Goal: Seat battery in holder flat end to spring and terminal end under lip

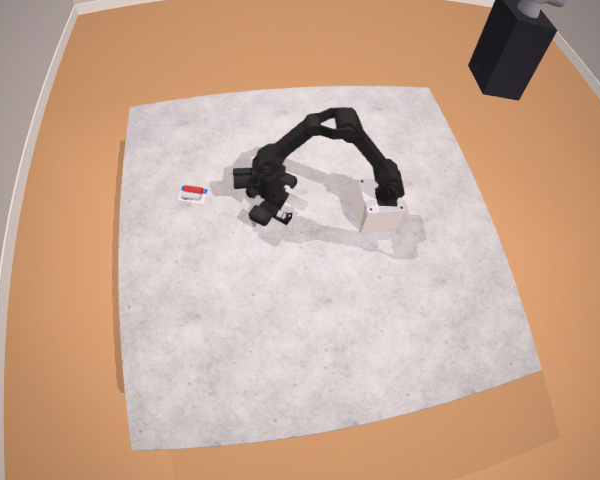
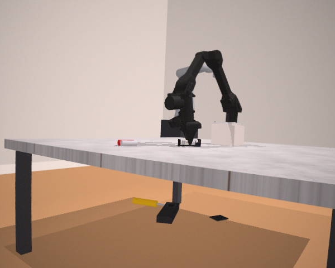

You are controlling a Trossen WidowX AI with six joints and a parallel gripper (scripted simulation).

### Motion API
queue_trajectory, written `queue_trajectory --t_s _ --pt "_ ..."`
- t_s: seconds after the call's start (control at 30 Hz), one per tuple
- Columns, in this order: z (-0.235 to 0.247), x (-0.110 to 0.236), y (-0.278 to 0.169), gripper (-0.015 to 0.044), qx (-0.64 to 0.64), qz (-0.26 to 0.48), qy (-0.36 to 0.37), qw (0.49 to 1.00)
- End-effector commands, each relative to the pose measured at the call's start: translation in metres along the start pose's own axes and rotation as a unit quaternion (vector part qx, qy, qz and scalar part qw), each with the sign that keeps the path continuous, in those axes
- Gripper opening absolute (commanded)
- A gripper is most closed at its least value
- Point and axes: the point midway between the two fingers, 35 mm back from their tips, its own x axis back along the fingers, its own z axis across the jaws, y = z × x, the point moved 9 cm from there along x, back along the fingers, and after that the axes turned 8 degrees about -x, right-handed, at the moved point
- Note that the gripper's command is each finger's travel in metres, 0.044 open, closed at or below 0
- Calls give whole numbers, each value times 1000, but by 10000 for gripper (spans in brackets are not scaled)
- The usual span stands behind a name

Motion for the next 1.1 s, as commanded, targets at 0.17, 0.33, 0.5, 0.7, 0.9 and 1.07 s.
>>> queue_trajectory --t_s 0.17,0.33,0.5,0.7,0.9,1.07 --pt "-1 0 -3 66 -6 -10 0 1000" --pt "-2 -1 -7 66 -6 -10 1 1000" --pt "-3 -2 -11 66 -6 -10 2 1000" --pt "-4 -2 -14 66 -6 -11 3 1000" --pt "-4 -2 -14 66 -6 -12 4 1000" --pt "-4 -2 -14 93 -6 -12 4 1000"
